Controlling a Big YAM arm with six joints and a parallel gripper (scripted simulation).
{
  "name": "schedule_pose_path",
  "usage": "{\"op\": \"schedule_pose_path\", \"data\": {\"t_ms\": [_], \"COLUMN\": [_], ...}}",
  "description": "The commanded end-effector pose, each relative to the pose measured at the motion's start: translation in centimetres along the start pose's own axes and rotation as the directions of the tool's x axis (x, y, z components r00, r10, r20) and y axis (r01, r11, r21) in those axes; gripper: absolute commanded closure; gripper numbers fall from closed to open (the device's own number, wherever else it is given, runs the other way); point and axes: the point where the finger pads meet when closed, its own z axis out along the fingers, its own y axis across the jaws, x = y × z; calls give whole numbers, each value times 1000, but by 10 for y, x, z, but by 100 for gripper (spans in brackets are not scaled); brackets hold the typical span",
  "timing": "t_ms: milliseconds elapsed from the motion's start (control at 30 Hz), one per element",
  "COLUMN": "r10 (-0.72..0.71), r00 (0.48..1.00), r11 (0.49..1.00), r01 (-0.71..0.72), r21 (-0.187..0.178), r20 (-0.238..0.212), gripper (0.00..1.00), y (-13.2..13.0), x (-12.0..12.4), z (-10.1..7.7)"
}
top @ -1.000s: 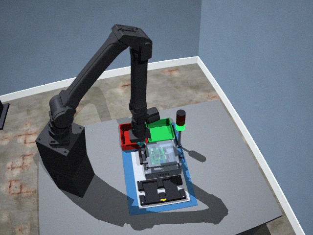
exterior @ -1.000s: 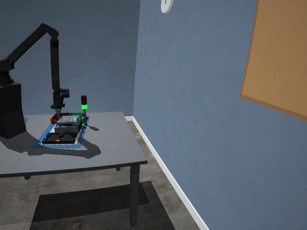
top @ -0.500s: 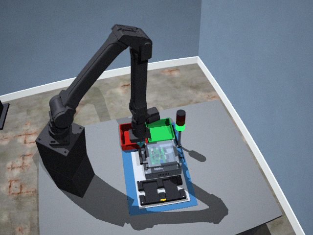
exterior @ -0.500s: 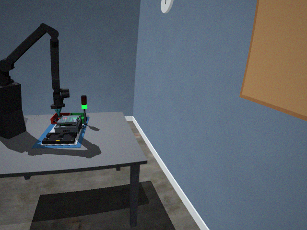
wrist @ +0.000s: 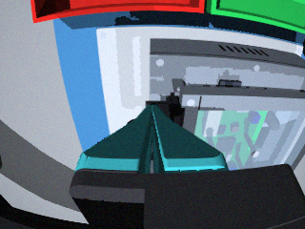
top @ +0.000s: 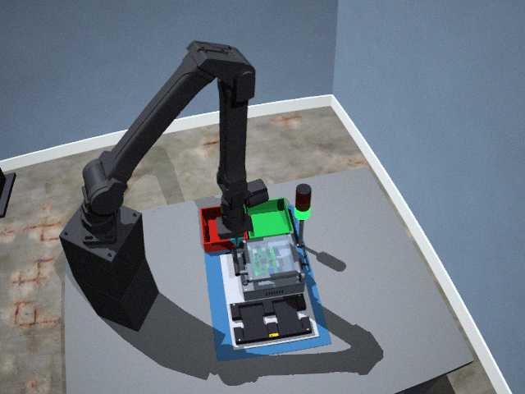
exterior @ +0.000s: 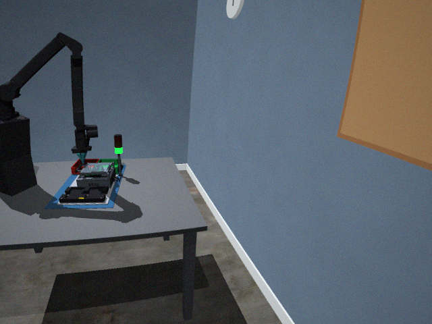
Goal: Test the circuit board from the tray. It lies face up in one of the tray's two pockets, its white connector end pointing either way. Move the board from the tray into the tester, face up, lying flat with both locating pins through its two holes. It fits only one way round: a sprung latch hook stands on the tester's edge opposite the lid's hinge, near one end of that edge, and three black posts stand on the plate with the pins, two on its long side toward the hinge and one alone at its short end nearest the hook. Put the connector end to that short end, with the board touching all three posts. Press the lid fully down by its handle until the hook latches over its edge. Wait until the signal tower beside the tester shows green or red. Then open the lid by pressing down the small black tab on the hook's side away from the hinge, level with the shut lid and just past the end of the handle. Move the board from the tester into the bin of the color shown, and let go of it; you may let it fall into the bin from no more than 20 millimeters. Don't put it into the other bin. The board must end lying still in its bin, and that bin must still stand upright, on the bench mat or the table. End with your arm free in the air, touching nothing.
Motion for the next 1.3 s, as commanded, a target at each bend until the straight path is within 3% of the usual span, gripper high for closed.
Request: {"op": "schedule_pose_path", "data": {"t_ms": [0, 1267], "r10": [4, 3], "r00": [1000, 1000], "r11": [1000, 1000], "r01": [-4, -3], "r21": [0, 0], "r20": [3, 2], "gripper": [100, 100], "y": [-1, -1], "x": [3, 3], "z": [6, 10]}}
